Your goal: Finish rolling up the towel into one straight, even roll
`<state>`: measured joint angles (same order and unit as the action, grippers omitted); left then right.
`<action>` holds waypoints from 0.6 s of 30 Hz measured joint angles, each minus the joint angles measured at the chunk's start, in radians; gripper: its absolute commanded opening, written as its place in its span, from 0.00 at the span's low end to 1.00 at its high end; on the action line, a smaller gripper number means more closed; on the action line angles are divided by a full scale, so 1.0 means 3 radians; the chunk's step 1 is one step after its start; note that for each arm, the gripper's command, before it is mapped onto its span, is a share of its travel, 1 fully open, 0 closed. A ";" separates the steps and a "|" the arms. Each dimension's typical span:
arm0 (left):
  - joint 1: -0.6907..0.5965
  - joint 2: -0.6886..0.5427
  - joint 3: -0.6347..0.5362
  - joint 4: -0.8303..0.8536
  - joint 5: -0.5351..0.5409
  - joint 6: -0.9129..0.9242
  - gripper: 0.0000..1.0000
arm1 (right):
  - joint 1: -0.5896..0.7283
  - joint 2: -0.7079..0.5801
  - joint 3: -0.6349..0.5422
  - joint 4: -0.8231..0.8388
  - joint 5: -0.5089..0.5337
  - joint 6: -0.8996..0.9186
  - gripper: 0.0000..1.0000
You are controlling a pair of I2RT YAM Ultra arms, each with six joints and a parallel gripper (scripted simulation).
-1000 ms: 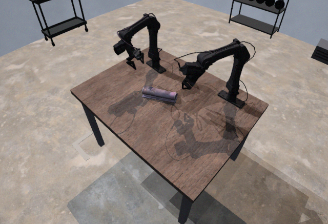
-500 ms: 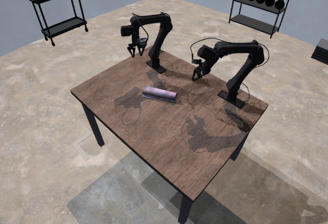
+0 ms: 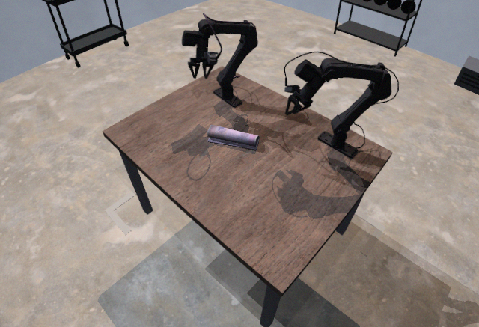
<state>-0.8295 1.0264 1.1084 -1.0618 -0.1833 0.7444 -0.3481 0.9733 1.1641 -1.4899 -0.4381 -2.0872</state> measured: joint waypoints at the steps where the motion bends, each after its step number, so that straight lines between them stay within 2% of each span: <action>1: 0.0000 0.0000 0.0000 0.0000 -0.0017 -0.0003 0.85 | 0.0000 0.0000 0.0001 0.0000 0.0001 -0.0001 0.85; 18: 0.0000 0.0000 0.0000 -0.0001 -0.0079 -0.0010 0.85 | 0.0000 0.0000 0.0000 0.0000 0.0006 -0.0006 0.85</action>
<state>-0.8295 1.0264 1.1084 -1.0622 -0.2070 0.7414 -0.3481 0.9733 1.1641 -1.4899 -0.4362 -2.0892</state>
